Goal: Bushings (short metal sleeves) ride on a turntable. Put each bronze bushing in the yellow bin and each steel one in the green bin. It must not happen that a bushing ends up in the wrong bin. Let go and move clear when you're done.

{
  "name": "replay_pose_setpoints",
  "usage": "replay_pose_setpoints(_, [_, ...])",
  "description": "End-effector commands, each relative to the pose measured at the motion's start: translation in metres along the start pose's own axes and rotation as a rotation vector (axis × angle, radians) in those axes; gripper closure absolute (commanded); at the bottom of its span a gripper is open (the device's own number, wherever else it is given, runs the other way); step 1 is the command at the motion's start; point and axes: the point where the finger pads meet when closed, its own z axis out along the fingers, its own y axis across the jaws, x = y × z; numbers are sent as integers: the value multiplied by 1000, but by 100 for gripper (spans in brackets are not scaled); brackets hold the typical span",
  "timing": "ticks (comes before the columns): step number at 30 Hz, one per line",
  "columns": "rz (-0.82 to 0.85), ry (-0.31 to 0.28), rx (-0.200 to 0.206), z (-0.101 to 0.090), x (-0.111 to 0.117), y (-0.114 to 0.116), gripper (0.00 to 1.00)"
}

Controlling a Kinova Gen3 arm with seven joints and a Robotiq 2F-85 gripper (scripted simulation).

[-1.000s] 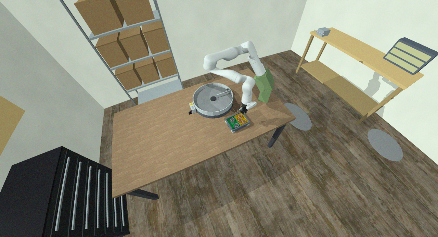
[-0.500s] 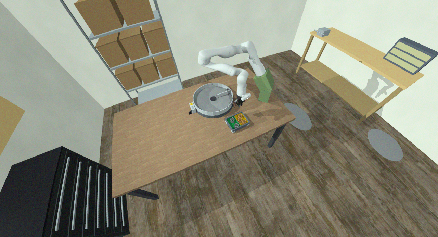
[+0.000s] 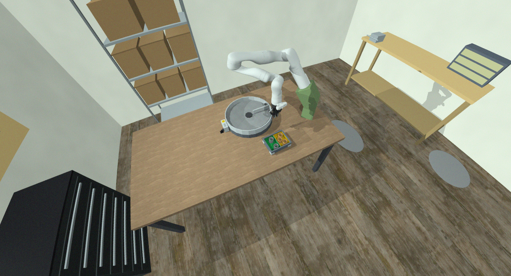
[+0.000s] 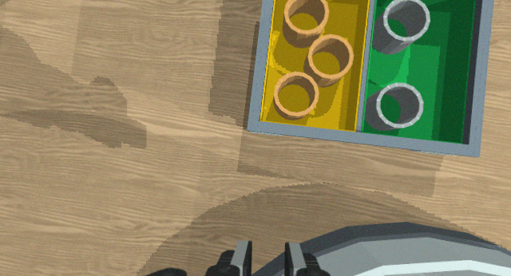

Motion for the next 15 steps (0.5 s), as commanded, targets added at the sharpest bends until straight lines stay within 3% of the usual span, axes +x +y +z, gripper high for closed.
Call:
replay_pose_setpoints(1, [14, -11, 2, 1, -38, -5, 82])
replay_pose_setpoints(2, [14, -11, 2, 2, -49, -7, 82])
replay_pose_setpoints(6, [14, -11, 2, 2, -50, -7, 82])
replay_pose_setpoints(11, [12, -10, 2, 4, -103, -19, 82])
replay_pose_setpoints(15, [14, -11, 2, 4, -107, -20, 82])
